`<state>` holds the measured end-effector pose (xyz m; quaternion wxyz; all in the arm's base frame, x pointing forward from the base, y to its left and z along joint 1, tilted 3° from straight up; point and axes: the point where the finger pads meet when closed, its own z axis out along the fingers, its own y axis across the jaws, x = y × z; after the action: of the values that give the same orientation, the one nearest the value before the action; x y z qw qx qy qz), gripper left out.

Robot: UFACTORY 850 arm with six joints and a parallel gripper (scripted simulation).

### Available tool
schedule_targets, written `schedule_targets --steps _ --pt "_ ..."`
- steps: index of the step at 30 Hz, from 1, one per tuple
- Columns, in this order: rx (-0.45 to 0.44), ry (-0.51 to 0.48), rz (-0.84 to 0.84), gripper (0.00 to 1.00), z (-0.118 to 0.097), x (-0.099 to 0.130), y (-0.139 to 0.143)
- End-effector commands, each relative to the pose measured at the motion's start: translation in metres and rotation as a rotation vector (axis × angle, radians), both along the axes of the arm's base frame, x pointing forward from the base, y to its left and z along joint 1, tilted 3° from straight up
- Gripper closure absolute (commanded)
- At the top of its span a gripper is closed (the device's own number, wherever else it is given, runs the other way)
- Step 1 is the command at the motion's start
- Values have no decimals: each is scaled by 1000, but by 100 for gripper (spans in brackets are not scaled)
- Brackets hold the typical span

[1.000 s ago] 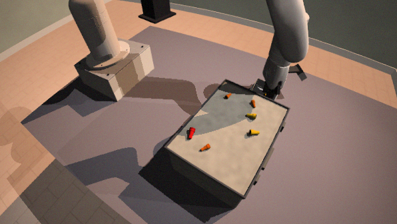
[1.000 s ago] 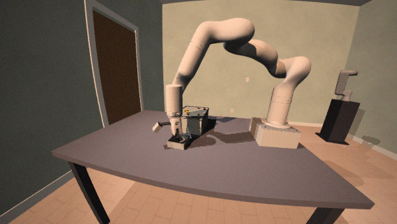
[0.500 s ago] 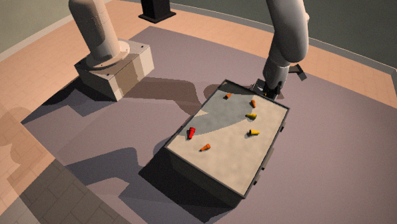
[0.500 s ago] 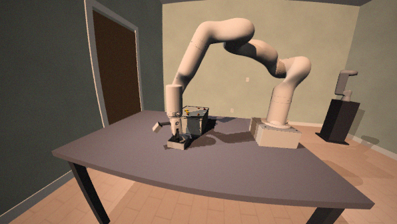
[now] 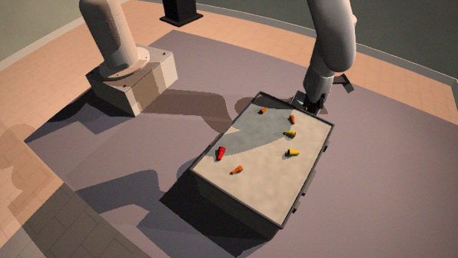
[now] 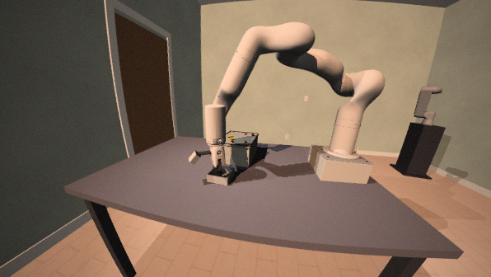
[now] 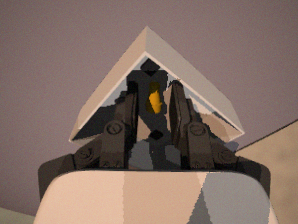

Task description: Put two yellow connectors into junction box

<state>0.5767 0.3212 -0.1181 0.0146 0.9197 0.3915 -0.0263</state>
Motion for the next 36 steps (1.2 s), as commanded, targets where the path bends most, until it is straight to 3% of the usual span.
schedule_targets --steps 1,12,14,17,27,36 --pt "1 -2 0 71 1 1 1" --pt "1 -2 0 71 4 1 1" --pt "1 -2 0 71 13 1 1" --pt "1 -2 0 71 40 2 2" --pt "1 -2 0 71 171 7 9" --pt "1 -2 0 71 190 8 9"
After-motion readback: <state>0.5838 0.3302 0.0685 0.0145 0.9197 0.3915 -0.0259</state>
